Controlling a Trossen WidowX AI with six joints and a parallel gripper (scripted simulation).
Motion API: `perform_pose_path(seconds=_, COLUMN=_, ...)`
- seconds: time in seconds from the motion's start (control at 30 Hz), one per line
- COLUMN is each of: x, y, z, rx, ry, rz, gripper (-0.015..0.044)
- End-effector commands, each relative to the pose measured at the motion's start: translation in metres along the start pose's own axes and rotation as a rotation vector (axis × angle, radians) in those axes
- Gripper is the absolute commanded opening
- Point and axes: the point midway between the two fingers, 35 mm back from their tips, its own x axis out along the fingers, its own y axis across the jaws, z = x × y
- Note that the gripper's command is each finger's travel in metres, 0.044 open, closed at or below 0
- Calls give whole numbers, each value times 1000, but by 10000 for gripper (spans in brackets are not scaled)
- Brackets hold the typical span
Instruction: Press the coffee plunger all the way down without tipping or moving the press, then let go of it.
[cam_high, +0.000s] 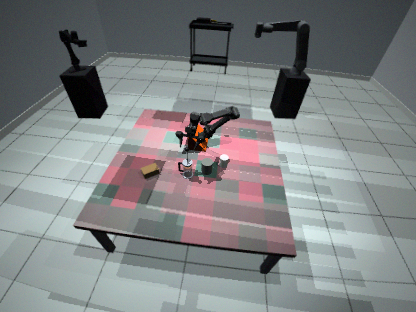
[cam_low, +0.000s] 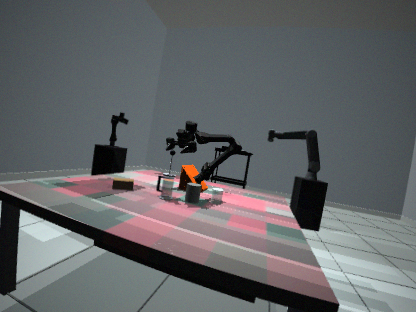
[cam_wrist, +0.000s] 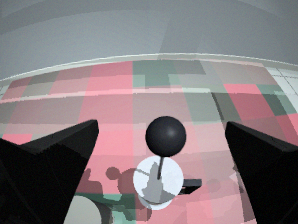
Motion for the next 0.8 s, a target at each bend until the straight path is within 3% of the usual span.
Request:
perform_pose_path(seconds=0.0, x=6, y=-2, z=-3, rx=13, ry=5, rz=-4, gripper=440)
perform_pose_path(seconds=0.1, x=7, y=-2, z=-4, rx=14, ry=5, rz=-3, gripper=440)
perform_pose_path(seconds=0.47, x=7, y=-2, z=-4, rx=14, ry=5, rz=-3, gripper=151)
perform_pose_path(seconds=0.77, x=7, y=-2, z=-4, rx=14, ry=5, rz=-3, gripper=115)
